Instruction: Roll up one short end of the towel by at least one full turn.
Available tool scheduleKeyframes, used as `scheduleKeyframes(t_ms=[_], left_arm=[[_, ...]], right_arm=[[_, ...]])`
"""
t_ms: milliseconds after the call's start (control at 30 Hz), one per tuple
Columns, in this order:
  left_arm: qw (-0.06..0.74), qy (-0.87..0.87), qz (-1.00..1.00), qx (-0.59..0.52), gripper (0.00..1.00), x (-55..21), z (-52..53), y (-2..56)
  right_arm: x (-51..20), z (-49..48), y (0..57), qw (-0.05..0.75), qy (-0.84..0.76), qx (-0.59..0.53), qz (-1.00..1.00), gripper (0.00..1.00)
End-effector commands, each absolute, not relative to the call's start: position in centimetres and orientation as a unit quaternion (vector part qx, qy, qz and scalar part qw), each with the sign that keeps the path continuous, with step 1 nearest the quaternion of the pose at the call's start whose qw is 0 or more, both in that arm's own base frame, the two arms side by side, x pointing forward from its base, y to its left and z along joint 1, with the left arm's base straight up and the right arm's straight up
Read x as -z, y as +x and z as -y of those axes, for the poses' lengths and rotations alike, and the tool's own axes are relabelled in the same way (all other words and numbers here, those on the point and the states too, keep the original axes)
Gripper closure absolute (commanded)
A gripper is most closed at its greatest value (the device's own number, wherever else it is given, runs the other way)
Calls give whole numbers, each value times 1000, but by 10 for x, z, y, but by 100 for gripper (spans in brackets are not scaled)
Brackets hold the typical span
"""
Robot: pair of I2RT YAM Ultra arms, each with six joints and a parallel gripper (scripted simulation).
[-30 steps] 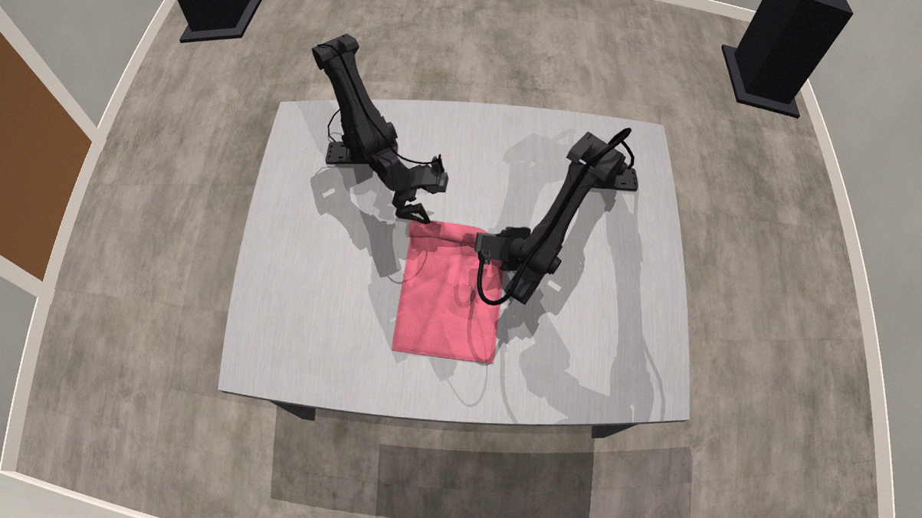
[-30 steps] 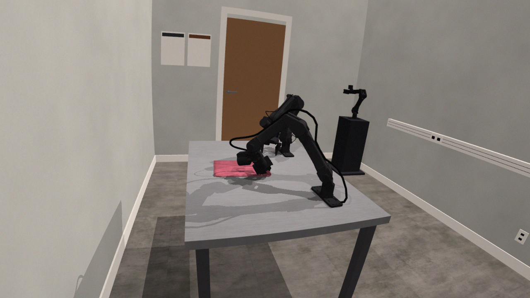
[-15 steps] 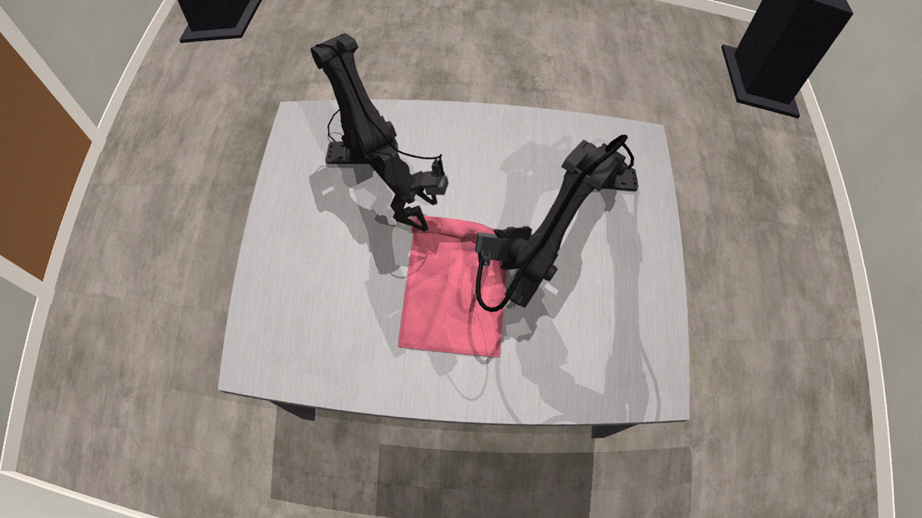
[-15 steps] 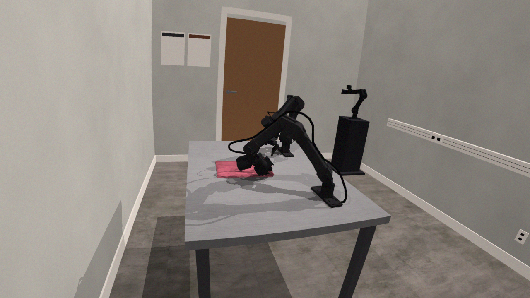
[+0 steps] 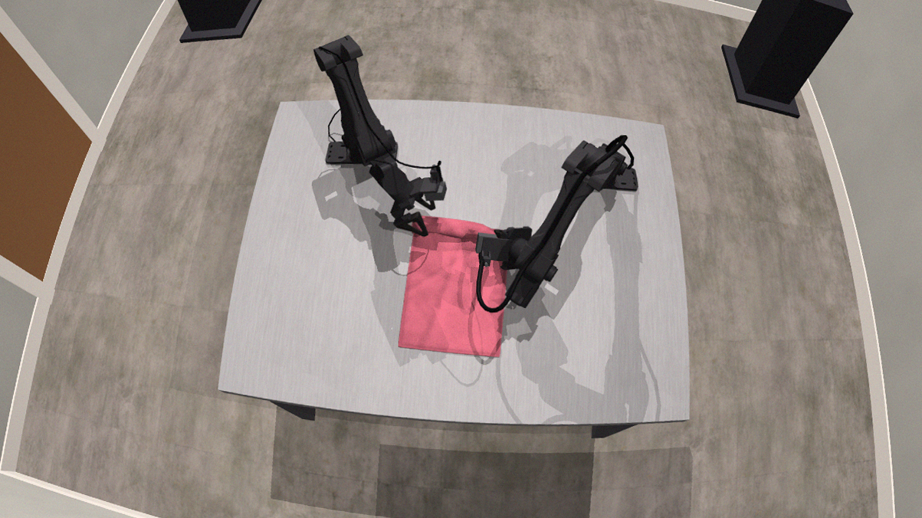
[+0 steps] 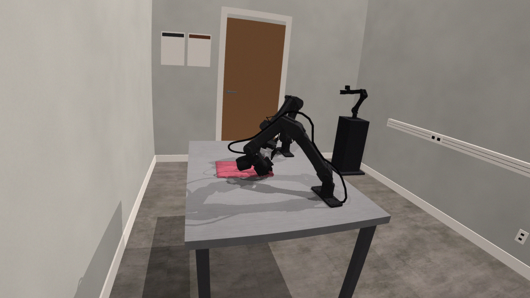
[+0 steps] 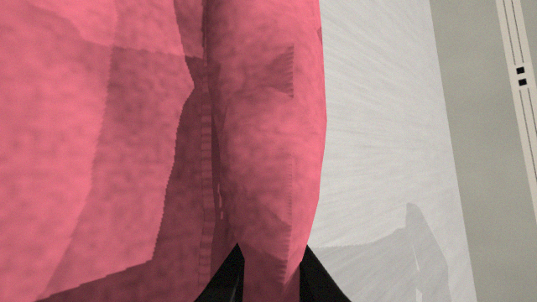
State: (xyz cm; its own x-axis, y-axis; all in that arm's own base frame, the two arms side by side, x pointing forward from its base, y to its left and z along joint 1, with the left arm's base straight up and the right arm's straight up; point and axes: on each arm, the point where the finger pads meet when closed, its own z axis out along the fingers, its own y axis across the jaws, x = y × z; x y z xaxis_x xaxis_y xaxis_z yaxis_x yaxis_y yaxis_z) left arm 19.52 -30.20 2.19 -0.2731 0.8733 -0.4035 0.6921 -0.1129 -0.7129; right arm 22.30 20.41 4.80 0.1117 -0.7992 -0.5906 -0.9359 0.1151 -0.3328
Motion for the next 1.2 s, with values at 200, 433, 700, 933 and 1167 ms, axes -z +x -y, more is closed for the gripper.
scheduleKeyframes(t_ms=[200, 433, 700, 933, 1167], left_arm=[[94, -597, 655, -454, 83, -24, 305, 200], [94, -597, 655, -454, 83, -24, 305, 200], [94, -597, 655, -454, 83, -24, 305, 200], [94, -597, 655, -454, 83, -24, 305, 200], [94, -597, 655, -454, 83, -24, 305, 200]], right_arm=[[-27, -210, 224, 360, -661, -103, -650, 2], [-24, -212, 224, 360, -661, -103, -650, 23], [-22, -212, 224, 360, -661, -103, -650, 57], [-22, -212, 224, 360, -661, -103, -650, 69], [-22, -212, 224, 360, -661, -103, -650, 77]])
